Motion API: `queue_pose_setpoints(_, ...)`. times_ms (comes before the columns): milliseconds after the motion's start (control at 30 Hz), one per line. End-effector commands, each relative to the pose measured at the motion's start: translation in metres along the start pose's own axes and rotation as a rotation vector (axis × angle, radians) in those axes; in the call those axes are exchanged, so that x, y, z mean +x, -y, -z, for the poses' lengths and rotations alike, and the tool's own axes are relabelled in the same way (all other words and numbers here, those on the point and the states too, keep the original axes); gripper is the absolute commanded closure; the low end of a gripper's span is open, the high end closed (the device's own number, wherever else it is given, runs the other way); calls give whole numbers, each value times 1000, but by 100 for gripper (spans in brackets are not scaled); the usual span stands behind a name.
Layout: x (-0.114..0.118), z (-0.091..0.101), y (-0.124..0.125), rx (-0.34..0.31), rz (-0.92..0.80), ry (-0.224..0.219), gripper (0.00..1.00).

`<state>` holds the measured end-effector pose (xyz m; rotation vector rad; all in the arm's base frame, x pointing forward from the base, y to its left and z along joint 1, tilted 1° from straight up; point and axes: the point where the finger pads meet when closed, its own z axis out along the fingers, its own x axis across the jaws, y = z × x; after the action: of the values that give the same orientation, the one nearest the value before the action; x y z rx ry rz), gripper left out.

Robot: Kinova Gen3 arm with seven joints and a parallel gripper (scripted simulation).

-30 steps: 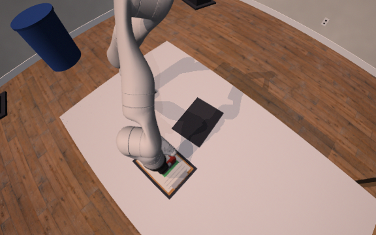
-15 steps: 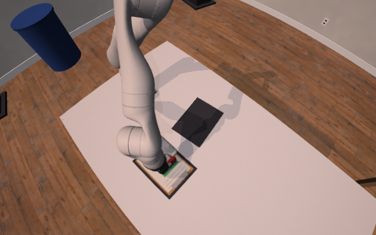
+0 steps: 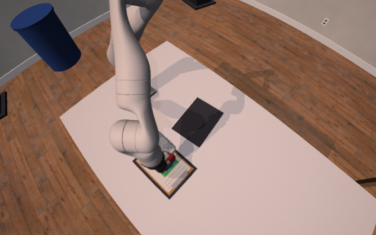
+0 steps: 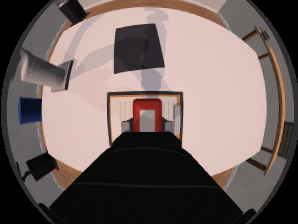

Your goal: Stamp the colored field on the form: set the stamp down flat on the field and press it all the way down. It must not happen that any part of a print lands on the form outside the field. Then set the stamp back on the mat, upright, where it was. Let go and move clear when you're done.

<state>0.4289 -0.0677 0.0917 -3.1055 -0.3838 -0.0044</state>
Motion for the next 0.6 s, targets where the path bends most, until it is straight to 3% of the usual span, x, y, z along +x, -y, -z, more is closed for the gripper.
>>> queue_pose_setpoints(0, 1, 2, 1, 0, 2, -5, 41)
queue_pose_setpoints(233, 3, 2, 10, -1, 9, -5, 41)
queue_pose_setpoints(333, 6, 2, 33, -1, 26, -4, 41)
queue_pose_setpoints(467, 8, 2, 87, -1, 66, -4, 41)
queue_pose_setpoints(533, 8, 2, 87, -1, 66, -4, 41)
queue_pose_setpoints(567, 8, 2, 103, -1, 79, -4, 41)
